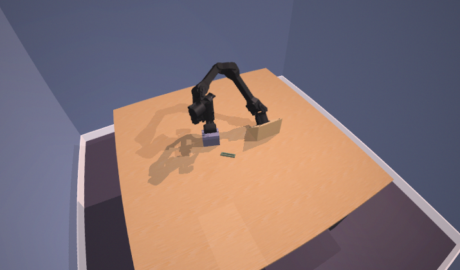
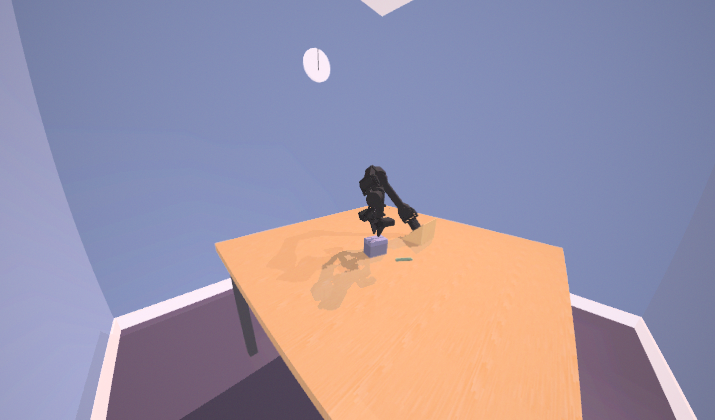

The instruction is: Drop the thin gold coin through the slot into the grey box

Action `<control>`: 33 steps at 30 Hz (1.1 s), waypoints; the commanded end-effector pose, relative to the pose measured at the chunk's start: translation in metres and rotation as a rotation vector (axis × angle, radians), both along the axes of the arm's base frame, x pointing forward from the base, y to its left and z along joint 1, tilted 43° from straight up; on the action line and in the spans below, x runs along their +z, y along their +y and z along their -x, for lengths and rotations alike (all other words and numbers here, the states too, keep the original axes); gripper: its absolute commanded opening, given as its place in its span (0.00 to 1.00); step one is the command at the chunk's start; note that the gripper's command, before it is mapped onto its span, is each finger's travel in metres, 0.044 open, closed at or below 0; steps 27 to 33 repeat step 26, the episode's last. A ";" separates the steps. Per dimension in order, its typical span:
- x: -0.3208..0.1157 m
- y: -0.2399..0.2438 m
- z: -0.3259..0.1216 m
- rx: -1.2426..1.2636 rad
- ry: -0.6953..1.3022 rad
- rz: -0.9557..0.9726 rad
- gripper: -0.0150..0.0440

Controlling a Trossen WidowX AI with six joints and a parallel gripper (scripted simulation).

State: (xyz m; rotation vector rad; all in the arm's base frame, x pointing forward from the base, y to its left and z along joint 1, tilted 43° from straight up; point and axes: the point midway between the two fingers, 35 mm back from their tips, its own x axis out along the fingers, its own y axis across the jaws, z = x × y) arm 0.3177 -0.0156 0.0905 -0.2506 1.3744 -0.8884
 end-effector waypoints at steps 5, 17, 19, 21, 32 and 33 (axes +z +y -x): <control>0.009 0.009 -0.001 0.000 0.000 -0.001 0.75; 0.036 0.036 -0.002 0.072 0.101 0.016 1.00; 0.036 0.036 -0.002 0.072 0.101 0.016 1.00; 0.036 0.036 -0.002 0.072 0.101 0.016 1.00; 0.036 0.036 -0.002 0.072 0.101 0.016 1.00; 0.036 0.036 -0.002 0.072 0.101 0.016 1.00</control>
